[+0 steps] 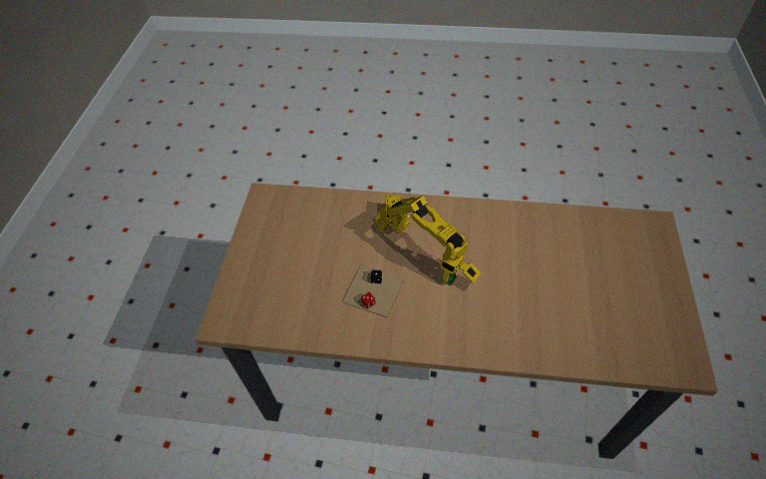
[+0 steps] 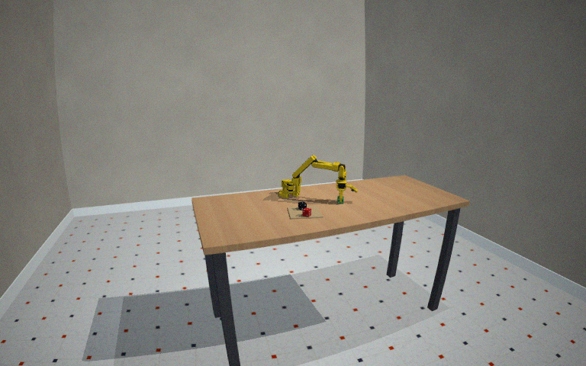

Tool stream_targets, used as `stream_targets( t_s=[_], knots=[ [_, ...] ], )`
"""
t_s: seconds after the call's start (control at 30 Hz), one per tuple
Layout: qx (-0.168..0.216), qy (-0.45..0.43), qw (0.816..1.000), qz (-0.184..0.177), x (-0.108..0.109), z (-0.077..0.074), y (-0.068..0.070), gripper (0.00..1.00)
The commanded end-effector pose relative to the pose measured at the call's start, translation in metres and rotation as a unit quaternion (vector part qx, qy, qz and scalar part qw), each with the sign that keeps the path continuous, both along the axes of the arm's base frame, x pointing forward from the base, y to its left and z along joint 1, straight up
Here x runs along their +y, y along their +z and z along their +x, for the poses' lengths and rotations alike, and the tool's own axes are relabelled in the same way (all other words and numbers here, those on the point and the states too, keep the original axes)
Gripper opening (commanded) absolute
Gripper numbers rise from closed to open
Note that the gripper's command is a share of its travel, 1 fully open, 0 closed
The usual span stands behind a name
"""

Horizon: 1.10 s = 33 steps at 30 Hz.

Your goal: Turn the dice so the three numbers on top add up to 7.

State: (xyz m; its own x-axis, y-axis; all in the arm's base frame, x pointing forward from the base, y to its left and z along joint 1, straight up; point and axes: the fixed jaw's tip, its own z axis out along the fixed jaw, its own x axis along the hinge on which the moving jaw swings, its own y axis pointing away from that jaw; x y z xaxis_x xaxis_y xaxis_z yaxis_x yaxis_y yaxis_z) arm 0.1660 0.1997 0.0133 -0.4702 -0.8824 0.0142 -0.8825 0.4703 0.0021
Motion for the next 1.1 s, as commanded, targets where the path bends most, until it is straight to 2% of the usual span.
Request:
stream_targets(
  t_s=[0.0,0.73,1.07],
  knots=[
    [-0.017,0.001,1.0,0.02,0.0029,0.0078,0.0095,0.21],
    [-0.017,0.001,1.0,0.019,0.0015,0.0101,0.0095,0.16],
    [-0.017,0.001,1.0,0.019,0.0015,0.0101,0.0095,0.01]
  ],
)
